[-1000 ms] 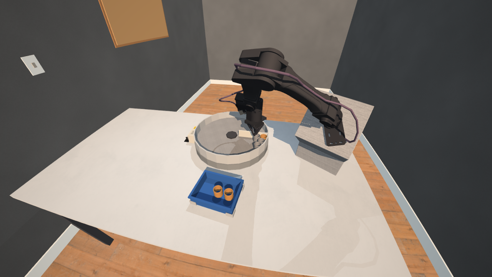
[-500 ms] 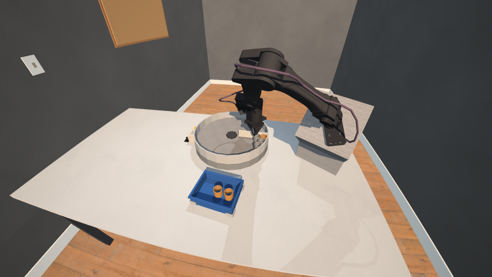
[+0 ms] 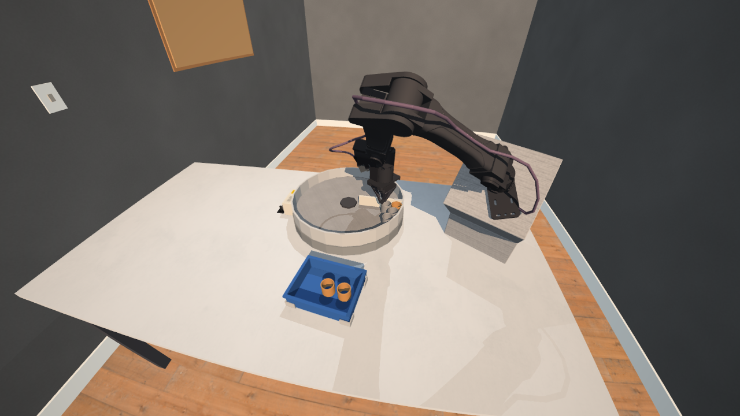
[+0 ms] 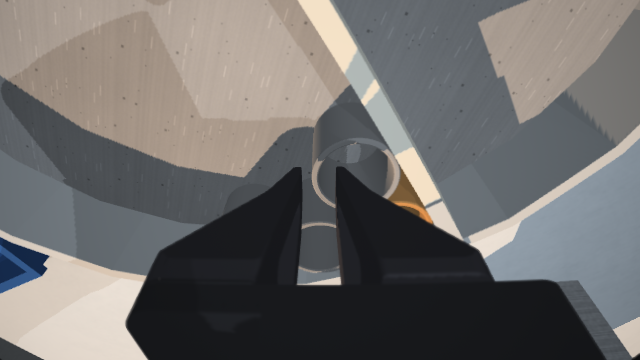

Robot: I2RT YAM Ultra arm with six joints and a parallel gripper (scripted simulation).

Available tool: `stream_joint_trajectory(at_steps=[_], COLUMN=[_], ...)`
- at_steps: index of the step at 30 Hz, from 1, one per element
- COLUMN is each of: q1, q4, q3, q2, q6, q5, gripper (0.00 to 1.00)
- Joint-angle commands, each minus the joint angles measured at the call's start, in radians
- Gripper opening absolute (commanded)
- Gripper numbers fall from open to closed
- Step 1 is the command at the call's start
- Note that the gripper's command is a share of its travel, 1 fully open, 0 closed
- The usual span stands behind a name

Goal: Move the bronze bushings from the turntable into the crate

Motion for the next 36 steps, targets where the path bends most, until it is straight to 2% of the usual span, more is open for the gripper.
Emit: stream_joint_trajectory(at_steps=[1, 30, 36], q1=[-0.007, -0.006, 0.012], q4=[0.02, 0.021, 0.059], q3=[-0.027, -0.028, -0.054], q2=[0.023, 0.023, 0.025], q6=[0.007, 0.008, 0.023], q5=[0.01, 0.01, 0.013], gripper=[0.15, 0.15, 0.15])
